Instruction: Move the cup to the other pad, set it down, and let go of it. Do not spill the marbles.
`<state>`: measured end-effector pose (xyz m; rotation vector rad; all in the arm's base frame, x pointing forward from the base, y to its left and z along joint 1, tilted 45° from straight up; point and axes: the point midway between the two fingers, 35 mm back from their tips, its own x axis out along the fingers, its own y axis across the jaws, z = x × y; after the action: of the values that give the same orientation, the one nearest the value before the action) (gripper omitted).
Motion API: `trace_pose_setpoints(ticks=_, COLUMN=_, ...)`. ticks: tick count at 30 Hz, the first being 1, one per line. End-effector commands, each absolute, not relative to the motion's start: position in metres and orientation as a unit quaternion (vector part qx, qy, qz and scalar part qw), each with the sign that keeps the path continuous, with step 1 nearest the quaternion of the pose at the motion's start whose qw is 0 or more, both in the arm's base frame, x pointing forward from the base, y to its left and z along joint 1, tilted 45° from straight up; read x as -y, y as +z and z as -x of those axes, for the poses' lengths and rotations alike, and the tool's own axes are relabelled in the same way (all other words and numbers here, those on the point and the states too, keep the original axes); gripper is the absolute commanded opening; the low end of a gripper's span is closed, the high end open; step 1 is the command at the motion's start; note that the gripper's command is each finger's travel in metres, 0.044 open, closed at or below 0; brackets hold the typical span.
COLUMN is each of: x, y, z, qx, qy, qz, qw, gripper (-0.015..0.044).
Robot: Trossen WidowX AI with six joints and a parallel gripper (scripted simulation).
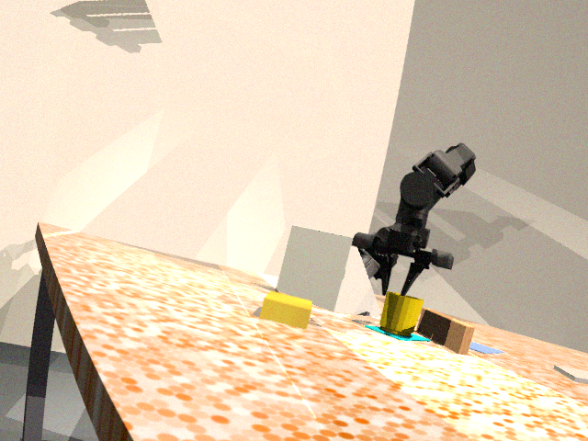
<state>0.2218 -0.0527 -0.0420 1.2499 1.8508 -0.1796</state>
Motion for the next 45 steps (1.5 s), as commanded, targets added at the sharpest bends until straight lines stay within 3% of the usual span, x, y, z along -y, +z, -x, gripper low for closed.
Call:
trace_pose_setpoints(ticks=1, x=0.057, y=-0.038, z=-0.223, qx=-0.744, qy=-0.072, qz=-0.5, qw=0.437, gripper=0.0146)
trace_pose_setpoints(ticks=19, x=0.072, y=-0.021, z=-0.226, qx=-0.744, qy=-0.072, qz=-0.501, qw=0.436, gripper=0.0146)
trace_pose_setpoints(ticks=30, x=0.072, y=-0.022, z=-0.226, qx=-0.743, qy=-0.073, qz=-0.503, qw=0.435, gripper=0.0435)
trace_pose_setpoints(ticks=45, x=0.105, y=0.012, z=-0.235, qx=-0.744, qy=-0.073, qz=-0.501, qw=0.436, gripper=0.044)
